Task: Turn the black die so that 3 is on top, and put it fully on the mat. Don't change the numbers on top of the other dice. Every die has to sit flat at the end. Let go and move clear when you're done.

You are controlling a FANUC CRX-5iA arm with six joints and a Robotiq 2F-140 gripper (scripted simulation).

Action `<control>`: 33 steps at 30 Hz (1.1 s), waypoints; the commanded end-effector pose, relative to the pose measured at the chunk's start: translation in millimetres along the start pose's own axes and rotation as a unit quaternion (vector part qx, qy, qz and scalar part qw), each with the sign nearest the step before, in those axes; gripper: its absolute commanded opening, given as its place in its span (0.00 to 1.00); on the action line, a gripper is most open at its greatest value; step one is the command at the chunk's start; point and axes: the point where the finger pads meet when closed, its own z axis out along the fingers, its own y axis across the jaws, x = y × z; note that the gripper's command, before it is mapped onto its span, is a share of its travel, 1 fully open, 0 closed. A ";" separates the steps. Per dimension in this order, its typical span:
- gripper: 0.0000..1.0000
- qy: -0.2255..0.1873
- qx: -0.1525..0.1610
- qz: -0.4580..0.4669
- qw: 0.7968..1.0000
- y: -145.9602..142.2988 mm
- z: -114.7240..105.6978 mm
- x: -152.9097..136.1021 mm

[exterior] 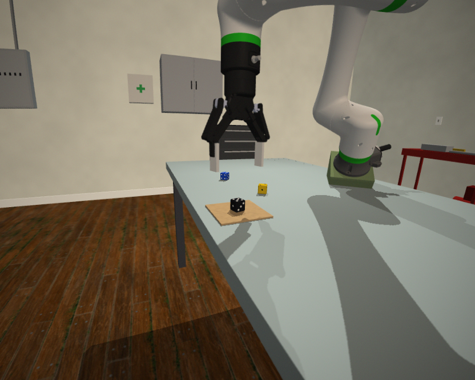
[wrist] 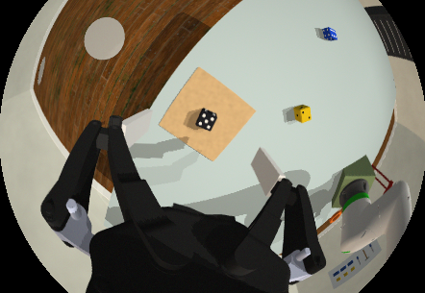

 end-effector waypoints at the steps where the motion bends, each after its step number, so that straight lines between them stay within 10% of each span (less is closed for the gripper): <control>1: 1.00 0.005 -0.001 0.039 0.999 -0.2 -0.2 0.0; 6: 1.00 0.005 -0.001 0.041 0.999 -0.2 -0.2 0.0; 7: 0.35 0.005 -0.001 0.041 0.999 -0.2 -0.2 0.0; 33: 0.35 0.005 -0.001 0.041 0.999 -0.2 -0.2 0.0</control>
